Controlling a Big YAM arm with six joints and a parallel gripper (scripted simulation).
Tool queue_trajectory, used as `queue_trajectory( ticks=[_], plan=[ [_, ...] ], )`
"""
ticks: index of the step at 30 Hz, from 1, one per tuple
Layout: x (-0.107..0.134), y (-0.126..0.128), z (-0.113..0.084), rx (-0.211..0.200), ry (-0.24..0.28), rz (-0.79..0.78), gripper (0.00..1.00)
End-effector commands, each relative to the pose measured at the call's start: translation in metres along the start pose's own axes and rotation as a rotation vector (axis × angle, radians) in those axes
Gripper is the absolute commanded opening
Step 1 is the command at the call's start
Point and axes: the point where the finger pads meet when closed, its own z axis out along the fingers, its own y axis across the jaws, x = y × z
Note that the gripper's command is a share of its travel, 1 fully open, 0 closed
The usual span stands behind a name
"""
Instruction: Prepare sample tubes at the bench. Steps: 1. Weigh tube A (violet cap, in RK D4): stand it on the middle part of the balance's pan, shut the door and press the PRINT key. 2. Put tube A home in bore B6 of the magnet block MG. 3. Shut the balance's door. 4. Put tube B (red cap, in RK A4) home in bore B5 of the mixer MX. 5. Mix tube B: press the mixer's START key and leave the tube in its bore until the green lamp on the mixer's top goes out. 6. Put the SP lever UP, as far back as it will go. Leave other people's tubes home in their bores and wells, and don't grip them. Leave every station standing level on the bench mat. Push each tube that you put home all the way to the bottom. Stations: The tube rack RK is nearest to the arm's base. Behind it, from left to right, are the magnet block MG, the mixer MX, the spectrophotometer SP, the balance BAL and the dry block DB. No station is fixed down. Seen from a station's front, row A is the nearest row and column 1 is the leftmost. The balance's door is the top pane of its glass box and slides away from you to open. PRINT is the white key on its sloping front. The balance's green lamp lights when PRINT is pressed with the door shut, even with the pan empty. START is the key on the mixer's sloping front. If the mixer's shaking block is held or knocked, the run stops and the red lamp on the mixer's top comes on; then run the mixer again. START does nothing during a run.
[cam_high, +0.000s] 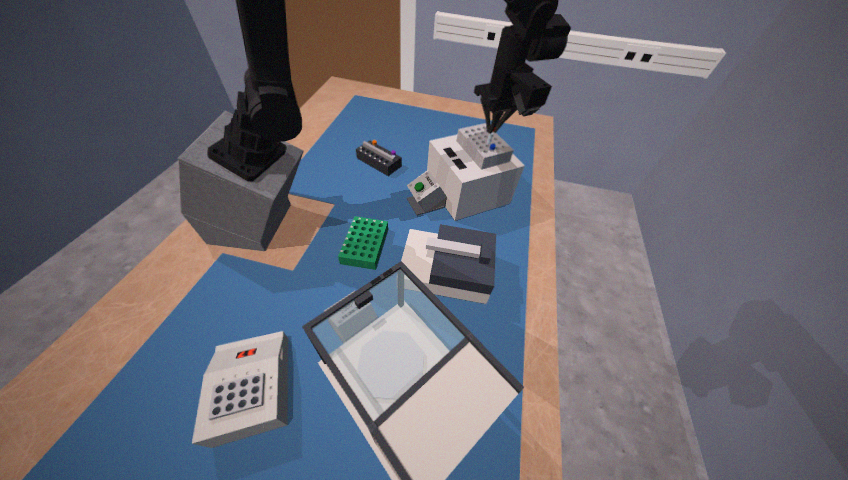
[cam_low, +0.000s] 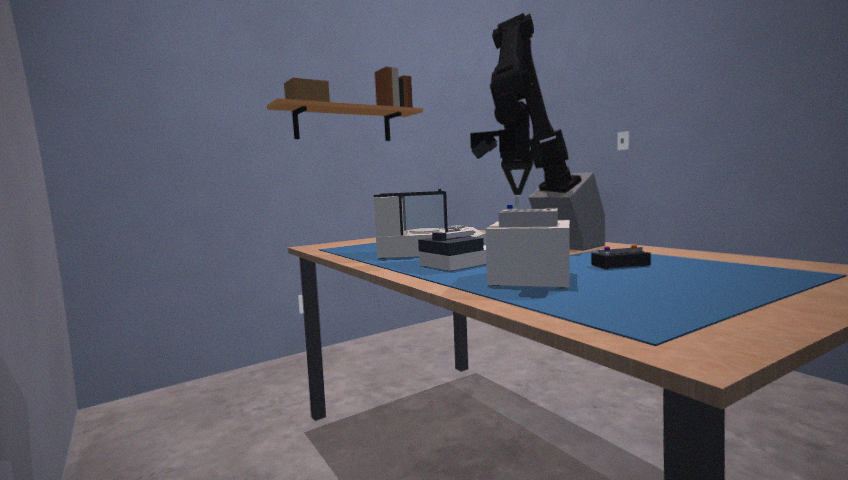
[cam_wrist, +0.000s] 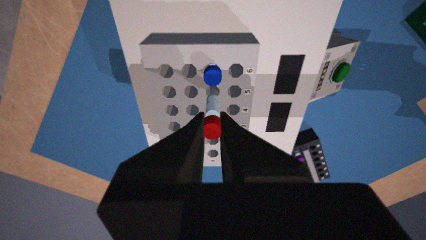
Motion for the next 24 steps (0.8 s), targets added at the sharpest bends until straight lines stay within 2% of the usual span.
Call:
queue_trajectory(
  ticks=[1, 21, 24],
  plan=[
    [-0.0037, 0.0269, -0.0156, -0.055, -0.002, -0.005, 0.09],
    [-0.0028, 0.0270, -0.0157, -0.055, -0.002, -0.007, 0.09],
    [-0.0050, 0.0283, -0.0090, -0.055, -0.004, -0.001, 0.09]
  ],
)
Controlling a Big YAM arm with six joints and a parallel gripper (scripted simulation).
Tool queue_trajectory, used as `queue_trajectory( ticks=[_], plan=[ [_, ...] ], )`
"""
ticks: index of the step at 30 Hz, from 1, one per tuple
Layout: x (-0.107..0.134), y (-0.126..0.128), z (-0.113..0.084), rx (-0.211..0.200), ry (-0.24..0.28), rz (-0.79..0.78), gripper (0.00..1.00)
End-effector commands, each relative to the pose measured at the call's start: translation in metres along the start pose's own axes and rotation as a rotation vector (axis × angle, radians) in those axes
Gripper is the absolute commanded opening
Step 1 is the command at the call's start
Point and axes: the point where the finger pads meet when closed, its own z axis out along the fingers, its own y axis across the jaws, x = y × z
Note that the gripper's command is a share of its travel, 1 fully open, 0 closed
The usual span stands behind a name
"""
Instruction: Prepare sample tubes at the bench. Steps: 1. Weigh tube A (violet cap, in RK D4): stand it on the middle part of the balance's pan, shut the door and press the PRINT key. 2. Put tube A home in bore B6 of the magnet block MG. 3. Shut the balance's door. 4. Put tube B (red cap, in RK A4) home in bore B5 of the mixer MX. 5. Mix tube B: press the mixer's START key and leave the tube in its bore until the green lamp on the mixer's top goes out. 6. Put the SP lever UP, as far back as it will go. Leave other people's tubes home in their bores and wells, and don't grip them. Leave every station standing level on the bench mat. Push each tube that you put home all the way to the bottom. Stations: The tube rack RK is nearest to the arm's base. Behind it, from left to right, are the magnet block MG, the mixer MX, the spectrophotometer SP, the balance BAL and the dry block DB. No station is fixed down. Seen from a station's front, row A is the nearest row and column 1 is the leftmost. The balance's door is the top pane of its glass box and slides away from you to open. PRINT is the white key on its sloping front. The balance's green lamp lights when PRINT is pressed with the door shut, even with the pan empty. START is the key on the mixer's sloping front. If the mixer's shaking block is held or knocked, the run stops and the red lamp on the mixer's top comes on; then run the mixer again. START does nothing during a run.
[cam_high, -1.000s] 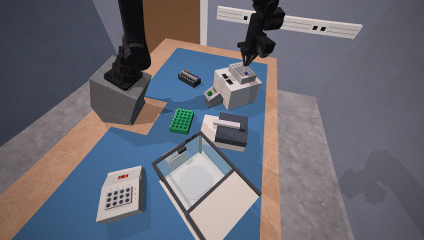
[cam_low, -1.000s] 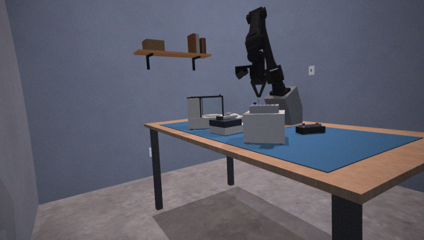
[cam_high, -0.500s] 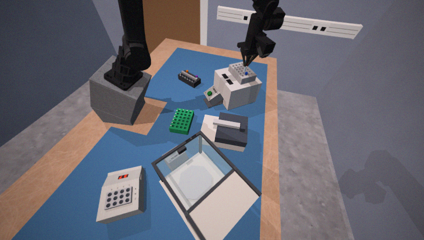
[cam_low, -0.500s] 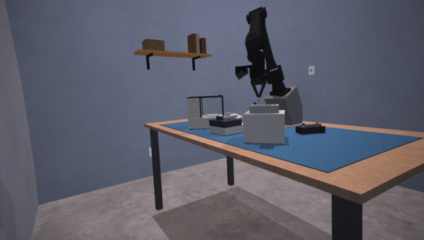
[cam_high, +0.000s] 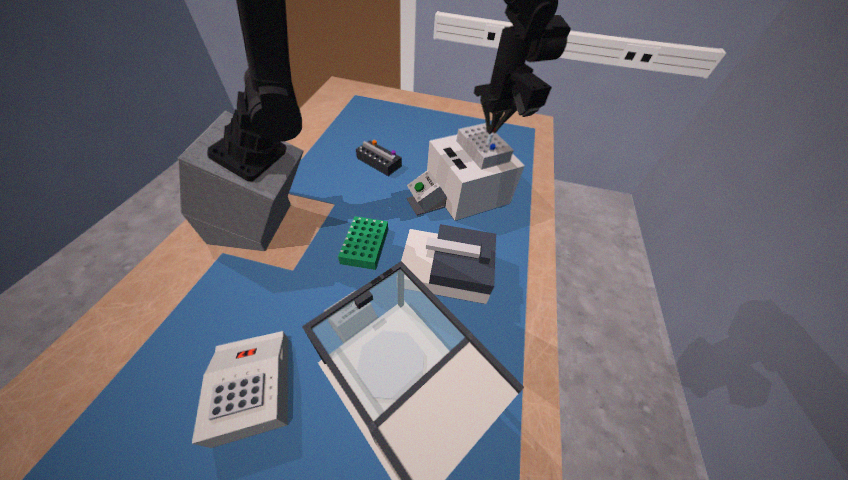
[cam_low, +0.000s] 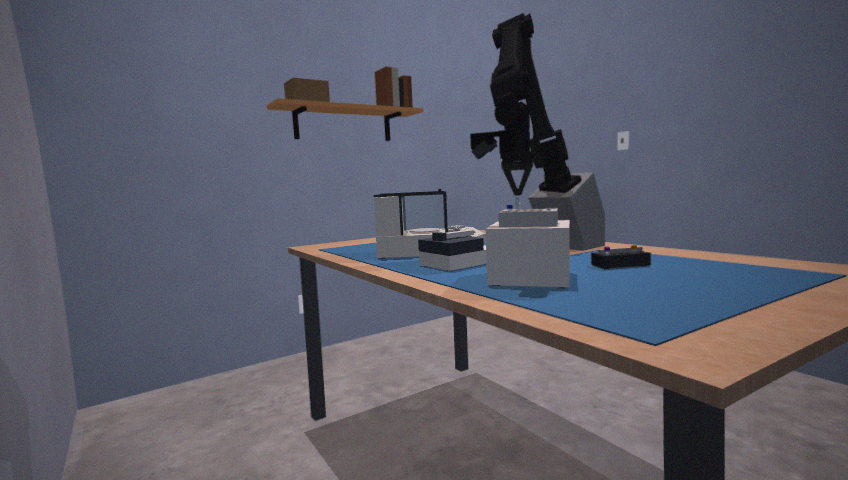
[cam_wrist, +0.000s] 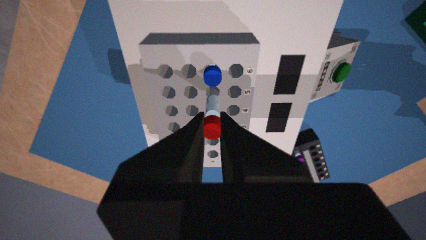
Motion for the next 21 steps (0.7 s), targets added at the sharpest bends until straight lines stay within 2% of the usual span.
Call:
queue_trajectory(
  ticks=[1, 3, 4, 5, 10, 16, 21],
  plan=[
    [-0.006, 0.028, -0.010, -0.057, -0.005, 0.001, 0.09],
    [-0.006, 0.028, -0.010, -0.057, -0.005, 0.001, 0.09],
    [-0.011, 0.031, -0.027, -0.095, -0.009, 0.011, 0.09],
    [-0.012, 0.031, -0.026, -0.093, -0.009, 0.012, 0.09],
    [-0.010, 0.022, -0.003, -0.047, -0.007, 0.007, 0.09],
    [-0.005, 0.004, 0.014, -0.005, -0.003, -0.003, 0.09],
    [-0.005, 0.004, 0.015, -0.005, -0.003, -0.003, 0.09]
  ],
)
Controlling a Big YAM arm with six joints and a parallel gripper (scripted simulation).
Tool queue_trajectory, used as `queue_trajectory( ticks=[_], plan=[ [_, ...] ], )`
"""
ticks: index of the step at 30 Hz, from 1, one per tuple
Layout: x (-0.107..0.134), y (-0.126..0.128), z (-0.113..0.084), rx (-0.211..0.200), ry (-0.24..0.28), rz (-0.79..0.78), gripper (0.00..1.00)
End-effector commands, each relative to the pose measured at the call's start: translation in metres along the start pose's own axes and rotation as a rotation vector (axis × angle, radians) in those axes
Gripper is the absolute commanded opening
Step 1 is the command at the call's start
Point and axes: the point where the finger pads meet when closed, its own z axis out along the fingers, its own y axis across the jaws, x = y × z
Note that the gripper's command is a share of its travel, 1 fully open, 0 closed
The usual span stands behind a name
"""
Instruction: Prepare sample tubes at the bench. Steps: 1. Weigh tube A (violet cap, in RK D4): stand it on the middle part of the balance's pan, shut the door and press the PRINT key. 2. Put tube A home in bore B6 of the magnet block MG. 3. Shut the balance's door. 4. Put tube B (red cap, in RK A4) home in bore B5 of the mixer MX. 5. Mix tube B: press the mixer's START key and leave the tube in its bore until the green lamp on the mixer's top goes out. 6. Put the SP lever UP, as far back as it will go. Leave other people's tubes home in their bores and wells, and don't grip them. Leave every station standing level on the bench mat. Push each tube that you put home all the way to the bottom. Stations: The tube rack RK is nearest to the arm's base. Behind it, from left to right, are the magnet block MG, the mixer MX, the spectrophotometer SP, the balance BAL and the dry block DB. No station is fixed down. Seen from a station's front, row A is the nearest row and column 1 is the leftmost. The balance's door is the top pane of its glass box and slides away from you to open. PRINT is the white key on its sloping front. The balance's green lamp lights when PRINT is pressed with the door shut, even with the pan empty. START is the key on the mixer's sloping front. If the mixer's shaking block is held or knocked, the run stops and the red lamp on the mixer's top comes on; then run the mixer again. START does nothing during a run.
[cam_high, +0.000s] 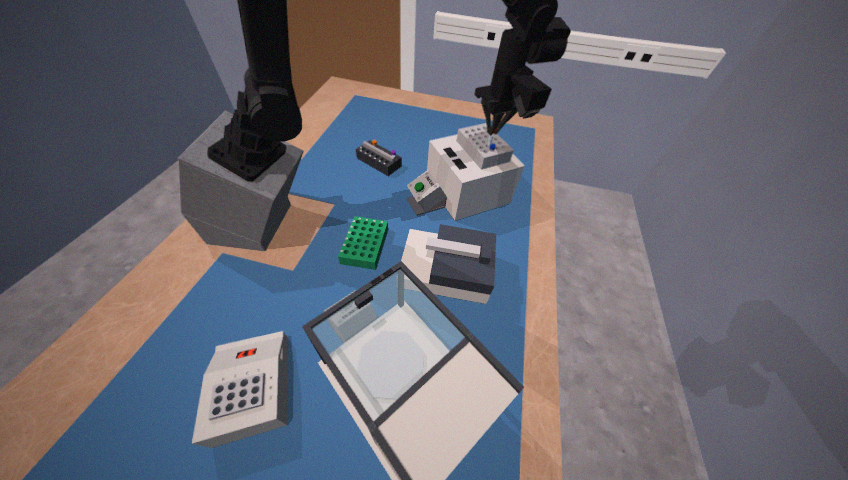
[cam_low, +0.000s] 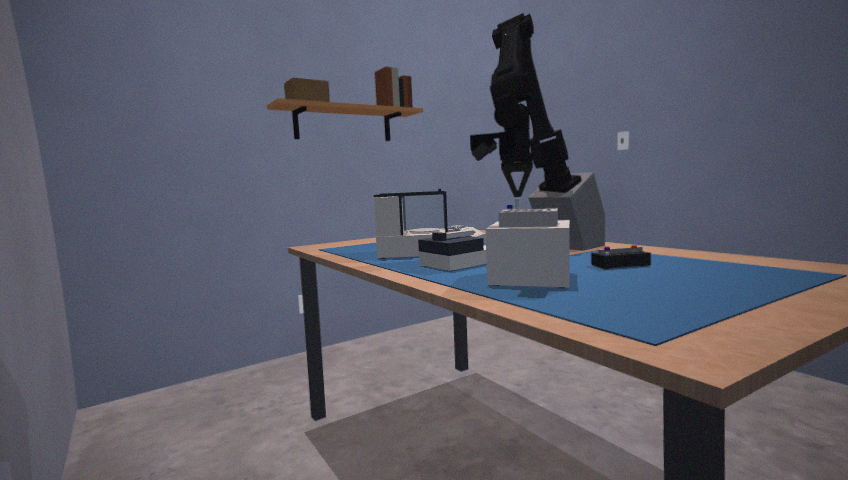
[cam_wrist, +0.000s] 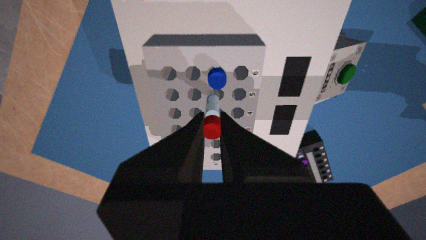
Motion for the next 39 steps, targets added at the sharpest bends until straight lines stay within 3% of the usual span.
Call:
queue_trajectory(
  ticks=[1, 39],
  plan=[
    [-0.0047, 0.0003, 0.0117, 0.002, -0.003, -0.003, 0.09],
    [-0.0069, -0.0027, 0.0029, -0.018, -0.005, 0.001, 0.09]
  ],
)
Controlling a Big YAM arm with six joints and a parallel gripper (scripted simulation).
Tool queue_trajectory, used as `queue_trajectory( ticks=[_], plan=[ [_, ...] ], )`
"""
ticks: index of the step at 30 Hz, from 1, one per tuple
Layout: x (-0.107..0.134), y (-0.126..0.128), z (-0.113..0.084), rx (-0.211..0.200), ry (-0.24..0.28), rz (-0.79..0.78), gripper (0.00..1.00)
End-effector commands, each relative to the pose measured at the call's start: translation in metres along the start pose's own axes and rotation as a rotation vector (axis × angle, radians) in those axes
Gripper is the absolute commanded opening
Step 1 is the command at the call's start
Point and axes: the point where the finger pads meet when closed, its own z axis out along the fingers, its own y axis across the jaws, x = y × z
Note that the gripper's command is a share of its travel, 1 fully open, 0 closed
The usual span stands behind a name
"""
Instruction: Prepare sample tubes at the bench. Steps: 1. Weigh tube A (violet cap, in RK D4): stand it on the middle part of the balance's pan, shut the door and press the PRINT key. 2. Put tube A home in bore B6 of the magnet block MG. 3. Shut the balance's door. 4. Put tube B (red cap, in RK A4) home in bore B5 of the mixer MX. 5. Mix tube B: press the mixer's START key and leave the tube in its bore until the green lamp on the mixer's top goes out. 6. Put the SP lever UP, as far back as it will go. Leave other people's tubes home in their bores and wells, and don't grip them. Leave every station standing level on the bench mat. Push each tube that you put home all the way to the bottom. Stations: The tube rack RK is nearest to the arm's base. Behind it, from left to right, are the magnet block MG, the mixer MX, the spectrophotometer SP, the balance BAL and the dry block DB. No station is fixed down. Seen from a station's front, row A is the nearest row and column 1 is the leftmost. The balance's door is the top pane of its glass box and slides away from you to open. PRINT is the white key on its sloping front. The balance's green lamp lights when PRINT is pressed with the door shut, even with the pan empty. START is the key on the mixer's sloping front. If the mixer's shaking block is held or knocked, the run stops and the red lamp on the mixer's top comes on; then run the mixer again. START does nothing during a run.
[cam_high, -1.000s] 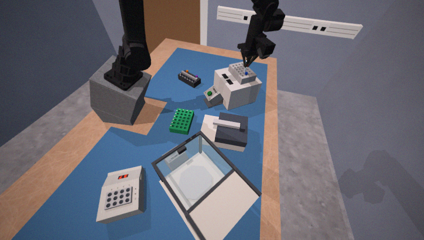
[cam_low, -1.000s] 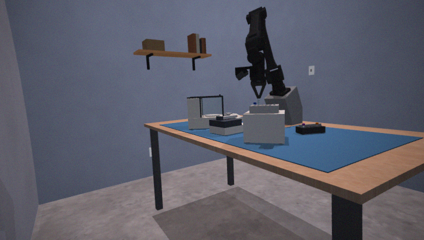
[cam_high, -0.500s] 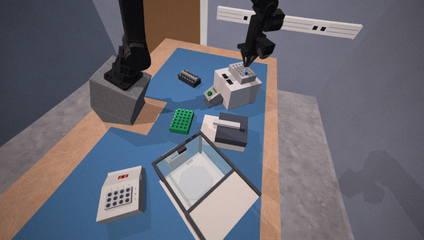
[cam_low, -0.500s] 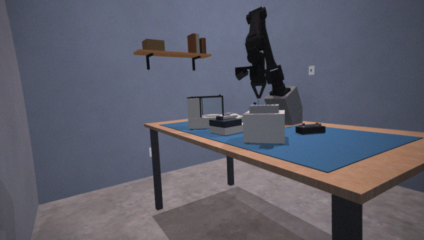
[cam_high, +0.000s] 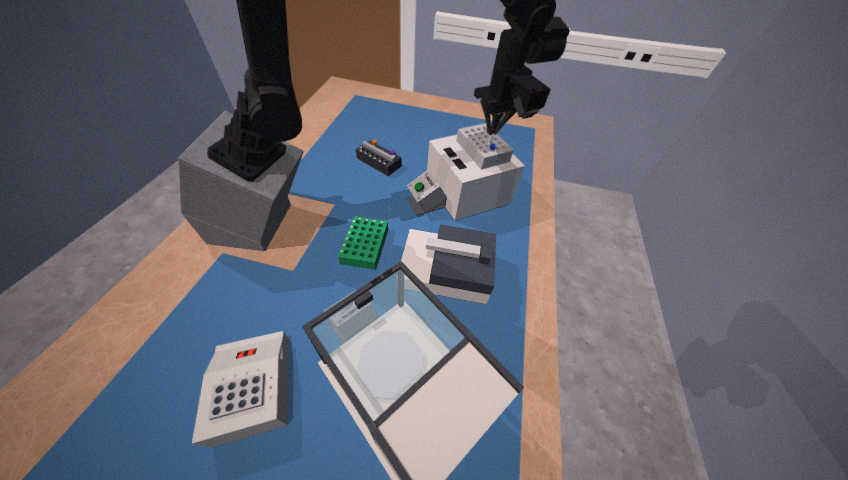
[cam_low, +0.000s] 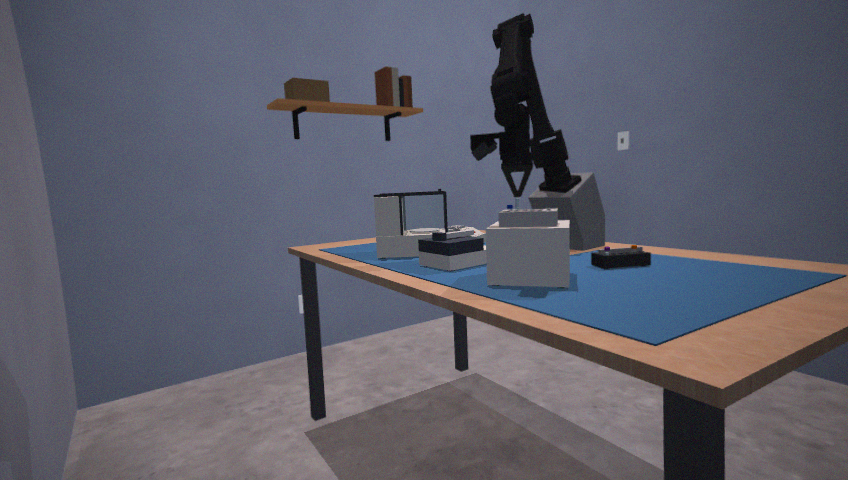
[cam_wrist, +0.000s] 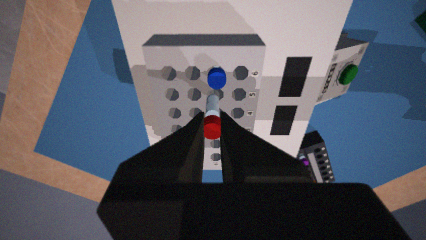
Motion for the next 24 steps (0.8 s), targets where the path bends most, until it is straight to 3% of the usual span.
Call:
queue_trajectory(
  ticks=[1, 24],
  plan=[
    [-0.0069, -0.0023, 0.0028, -0.006, -0.005, 0.000, 0.09],
    [-0.0075, -0.0045, 0.0007, -0.010, -0.005, 0.001, 0.09]
  ],
)
